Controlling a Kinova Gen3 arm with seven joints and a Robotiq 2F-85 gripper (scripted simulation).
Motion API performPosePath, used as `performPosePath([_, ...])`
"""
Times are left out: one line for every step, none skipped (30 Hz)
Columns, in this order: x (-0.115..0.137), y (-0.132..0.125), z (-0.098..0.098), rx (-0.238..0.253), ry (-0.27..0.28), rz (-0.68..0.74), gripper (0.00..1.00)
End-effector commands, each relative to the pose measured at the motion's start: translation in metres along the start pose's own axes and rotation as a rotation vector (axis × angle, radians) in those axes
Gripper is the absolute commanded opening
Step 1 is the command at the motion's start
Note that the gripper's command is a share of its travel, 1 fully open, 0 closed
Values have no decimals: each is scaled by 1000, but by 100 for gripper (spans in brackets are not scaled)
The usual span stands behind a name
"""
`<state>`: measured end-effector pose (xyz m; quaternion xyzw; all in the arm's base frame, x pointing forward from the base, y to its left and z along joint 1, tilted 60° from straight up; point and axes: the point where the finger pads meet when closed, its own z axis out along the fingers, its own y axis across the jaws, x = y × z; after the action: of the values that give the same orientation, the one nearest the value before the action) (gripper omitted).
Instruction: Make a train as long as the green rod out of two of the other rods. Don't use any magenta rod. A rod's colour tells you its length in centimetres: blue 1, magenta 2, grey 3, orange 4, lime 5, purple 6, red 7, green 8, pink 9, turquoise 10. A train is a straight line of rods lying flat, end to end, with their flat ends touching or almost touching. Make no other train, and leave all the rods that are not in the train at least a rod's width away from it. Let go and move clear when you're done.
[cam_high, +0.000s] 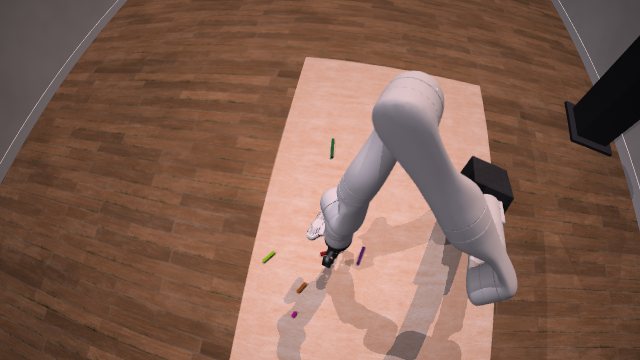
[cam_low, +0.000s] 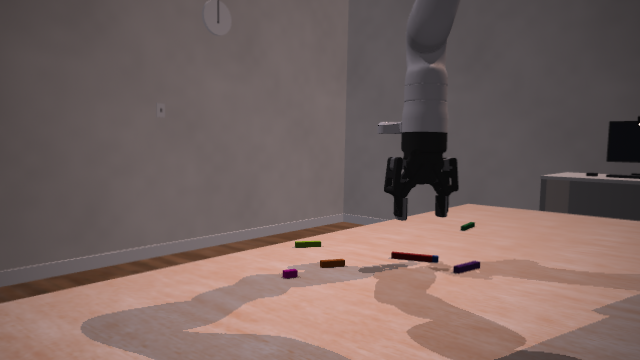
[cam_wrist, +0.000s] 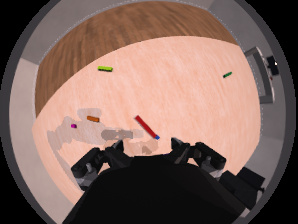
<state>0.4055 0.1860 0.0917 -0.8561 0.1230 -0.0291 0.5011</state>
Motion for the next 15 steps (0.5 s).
performPosePath([4,-1,-1,-2,9,73,100])
performPosePath([4,-1,-1,-1,9,97,100])
performPosePath([4,-1,-1,-1,9,122,100])
performPosePath([4,-1,-1,-1,9,148,100])
performPosePath([4,-1,-1,-1,9,174,100])
performPosePath([5,-1,-1,-1,9,201,100])
performPosePath([5,-1,-1,-1,9,228,100])
performPosePath([5,-1,-1,-1,9,256,100])
performPosePath([5,-1,-1,-1,9,285,100])
performPosePath([5,-1,-1,0,9,314,100])
performPosePath([5,-1,-1,0,9,344,100])
performPosePath([5,-1,-2,0,9,374,100])
performPosePath([5,-1,-2,0,9,374,100])
performPosePath([5,-1,-2,0,9,374,100])
performPosePath([5,-1,-2,0,9,405,100])
